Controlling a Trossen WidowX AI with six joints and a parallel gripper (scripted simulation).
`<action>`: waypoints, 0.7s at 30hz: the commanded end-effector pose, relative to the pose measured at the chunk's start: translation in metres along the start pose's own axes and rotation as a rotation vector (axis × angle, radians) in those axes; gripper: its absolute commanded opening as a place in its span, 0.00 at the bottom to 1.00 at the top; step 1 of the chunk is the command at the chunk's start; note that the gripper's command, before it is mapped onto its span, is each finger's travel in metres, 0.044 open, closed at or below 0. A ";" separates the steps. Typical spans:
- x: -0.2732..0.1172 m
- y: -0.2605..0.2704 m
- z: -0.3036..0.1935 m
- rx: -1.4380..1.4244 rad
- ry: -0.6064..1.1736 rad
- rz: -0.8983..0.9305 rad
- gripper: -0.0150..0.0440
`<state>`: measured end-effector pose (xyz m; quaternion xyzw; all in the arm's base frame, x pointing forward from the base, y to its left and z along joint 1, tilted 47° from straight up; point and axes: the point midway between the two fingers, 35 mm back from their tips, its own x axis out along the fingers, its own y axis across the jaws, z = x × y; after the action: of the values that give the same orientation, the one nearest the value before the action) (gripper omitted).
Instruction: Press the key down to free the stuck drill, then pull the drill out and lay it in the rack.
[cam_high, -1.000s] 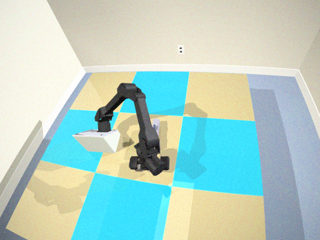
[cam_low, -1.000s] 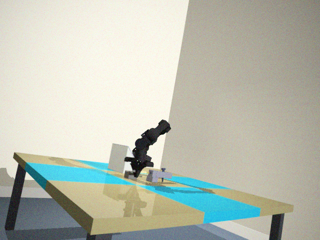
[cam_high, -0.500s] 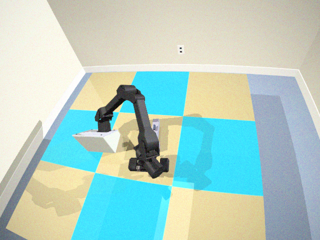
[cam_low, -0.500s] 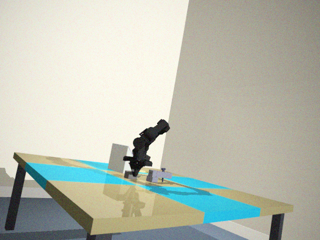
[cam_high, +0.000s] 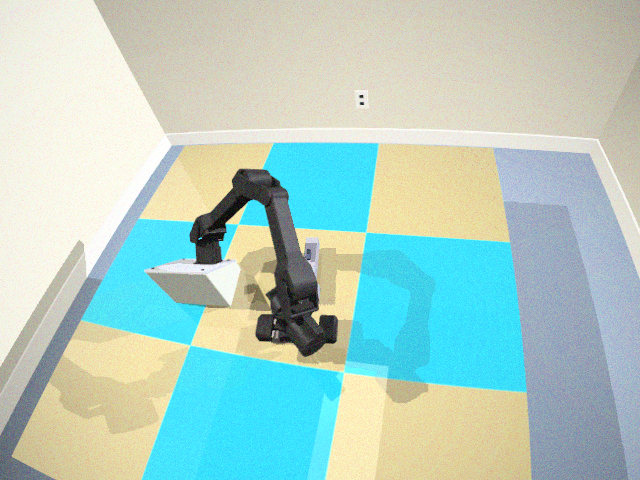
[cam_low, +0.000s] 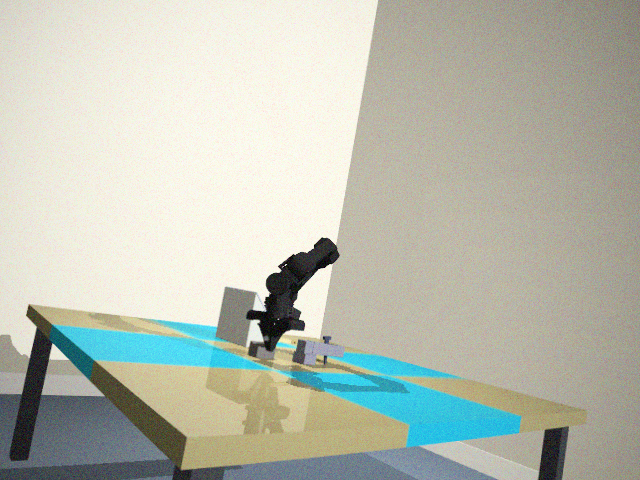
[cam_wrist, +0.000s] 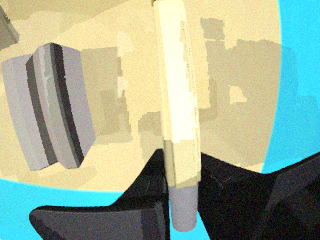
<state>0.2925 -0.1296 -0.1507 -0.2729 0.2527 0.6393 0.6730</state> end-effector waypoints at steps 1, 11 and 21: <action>-0.003 0.000 0.000 -0.008 0.005 0.002 0.25; -0.007 0.000 0.000 -0.008 0.005 0.002 0.25; -0.011 0.000 0.000 -0.008 0.005 0.002 0.25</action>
<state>0.2915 -0.1354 -0.1448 -0.2730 0.2528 0.6393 0.6729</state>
